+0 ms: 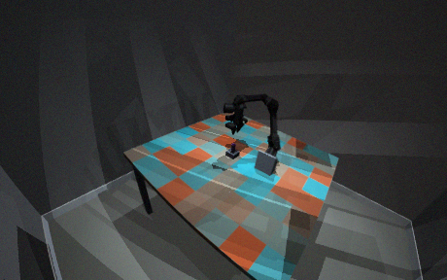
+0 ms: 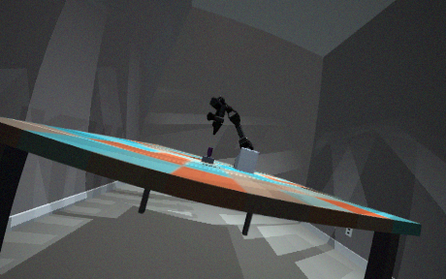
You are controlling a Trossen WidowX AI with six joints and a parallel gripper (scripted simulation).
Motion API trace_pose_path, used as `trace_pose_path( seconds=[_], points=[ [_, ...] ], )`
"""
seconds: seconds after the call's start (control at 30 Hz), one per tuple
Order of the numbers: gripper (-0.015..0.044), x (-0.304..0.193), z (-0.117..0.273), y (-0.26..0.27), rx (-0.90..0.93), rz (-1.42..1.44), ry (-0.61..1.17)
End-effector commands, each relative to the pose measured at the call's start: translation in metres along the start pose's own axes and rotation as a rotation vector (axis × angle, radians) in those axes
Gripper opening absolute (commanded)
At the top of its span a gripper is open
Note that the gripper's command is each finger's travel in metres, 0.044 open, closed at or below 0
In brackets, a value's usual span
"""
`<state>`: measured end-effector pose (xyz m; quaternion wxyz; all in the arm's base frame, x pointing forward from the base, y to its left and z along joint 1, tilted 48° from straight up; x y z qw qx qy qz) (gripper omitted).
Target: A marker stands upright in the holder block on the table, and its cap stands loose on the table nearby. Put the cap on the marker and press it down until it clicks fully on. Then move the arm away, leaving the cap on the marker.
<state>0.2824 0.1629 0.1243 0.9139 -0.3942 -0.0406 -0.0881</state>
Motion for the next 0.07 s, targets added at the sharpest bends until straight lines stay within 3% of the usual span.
trace_pose_path(
  seconds=[0.0, 0.03],
  points=[
    [0.0341, -0.0002, -0.0005, 0.0008, -0.002, 0.0, 0.006],
    [0.0368, -0.0002, -0.0005, 0.0008, -0.002, 0.0, 0.006]
  ],
)
Point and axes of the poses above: the point midway between the two fingers, 35 mm back from their tips, its own z axis back along the fingers, its own y axis across the jaws, x = y × z, the point moved 10 cm from there along z, back along the fingers, and after that the axes turned 6 degrees about -z, right-handed, at the moved point
